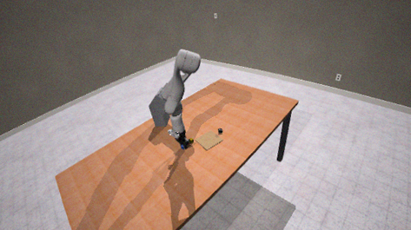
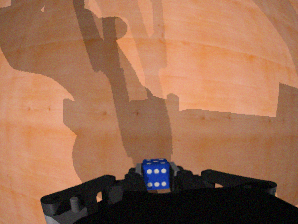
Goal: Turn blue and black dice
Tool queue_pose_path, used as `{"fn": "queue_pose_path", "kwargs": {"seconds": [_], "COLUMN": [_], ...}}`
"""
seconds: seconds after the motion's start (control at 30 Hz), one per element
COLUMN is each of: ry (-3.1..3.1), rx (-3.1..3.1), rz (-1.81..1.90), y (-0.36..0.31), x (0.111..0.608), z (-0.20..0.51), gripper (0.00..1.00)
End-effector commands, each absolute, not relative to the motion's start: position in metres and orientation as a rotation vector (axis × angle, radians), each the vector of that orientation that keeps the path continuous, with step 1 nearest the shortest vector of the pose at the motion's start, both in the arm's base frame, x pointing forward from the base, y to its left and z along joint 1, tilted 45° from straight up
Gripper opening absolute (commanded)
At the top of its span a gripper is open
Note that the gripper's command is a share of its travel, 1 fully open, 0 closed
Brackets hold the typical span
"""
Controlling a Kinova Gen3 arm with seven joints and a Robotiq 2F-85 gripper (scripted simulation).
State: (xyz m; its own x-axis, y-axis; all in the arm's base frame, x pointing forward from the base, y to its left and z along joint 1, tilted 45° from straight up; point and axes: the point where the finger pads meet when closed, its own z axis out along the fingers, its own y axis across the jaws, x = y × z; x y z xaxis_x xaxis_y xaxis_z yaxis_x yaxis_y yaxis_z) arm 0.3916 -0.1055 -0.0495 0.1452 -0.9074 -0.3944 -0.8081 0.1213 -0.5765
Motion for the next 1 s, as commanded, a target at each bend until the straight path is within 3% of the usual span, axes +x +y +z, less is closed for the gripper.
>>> {"fn": "queue_pose_path", "kwargs": {"seconds": [0.0, 0.97], "ry": [1.666, 1.666], "rx": [-1.687, -1.687], "rz": [-0.18, -0.18], "y": [-0.107, -0.128], "x": [0.394, 0.363], "z": [-0.049, -0.011], "gripper": [0.21, 0.21]}}
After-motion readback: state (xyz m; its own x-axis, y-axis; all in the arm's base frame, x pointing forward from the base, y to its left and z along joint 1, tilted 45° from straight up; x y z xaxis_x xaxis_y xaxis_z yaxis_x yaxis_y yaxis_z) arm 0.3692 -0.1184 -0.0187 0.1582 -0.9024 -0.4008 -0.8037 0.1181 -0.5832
